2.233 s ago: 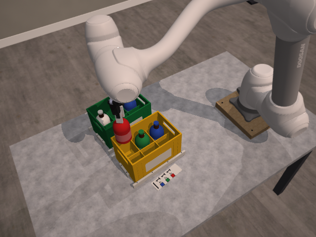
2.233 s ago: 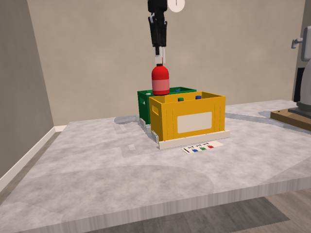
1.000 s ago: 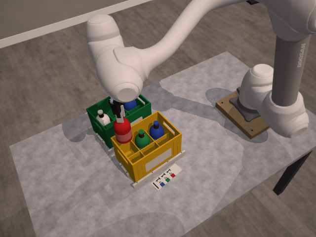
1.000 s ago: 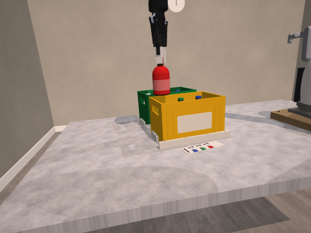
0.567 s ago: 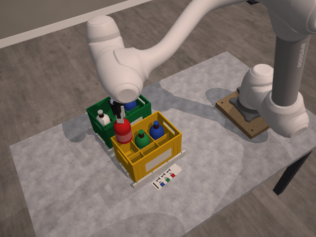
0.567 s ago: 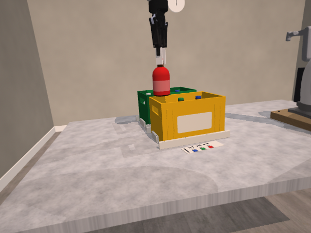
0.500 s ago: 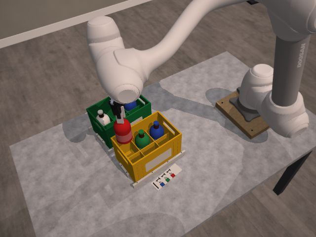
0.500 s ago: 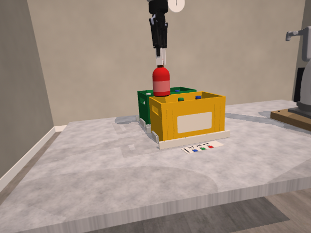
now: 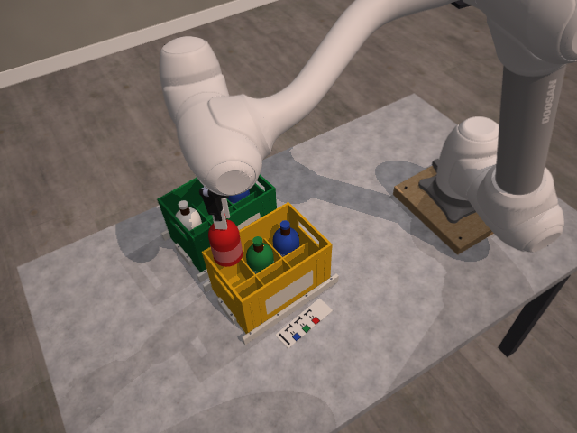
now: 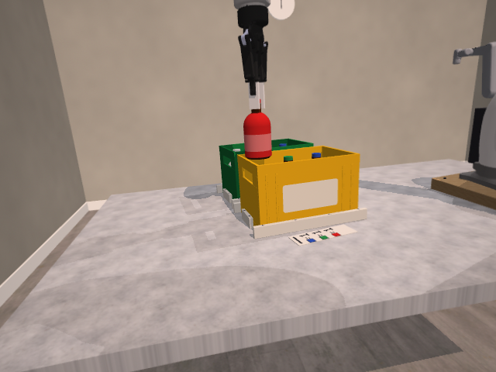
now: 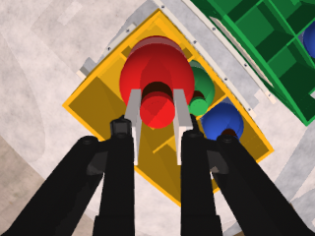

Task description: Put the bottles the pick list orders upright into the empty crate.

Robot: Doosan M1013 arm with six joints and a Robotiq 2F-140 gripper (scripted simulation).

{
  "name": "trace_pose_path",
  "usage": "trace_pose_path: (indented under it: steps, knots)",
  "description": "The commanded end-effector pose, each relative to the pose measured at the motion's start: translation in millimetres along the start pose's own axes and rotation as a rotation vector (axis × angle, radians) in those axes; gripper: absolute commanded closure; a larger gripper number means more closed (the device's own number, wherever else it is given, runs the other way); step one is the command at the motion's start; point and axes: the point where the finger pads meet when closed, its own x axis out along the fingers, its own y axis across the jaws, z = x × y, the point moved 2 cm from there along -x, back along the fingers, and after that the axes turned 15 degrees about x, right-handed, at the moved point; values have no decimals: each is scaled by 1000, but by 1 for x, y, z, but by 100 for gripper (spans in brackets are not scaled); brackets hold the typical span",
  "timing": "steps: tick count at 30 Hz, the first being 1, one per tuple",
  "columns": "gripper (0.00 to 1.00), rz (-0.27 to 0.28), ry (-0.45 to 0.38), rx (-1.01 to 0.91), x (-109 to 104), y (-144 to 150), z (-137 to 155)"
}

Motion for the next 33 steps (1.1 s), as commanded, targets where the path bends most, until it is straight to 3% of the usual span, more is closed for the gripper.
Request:
trace_pose_path:
  steps: [1,33]
  knots:
    - [100,0,0,0,2,0,0]
    - [100,0,0,0,30,0,0]
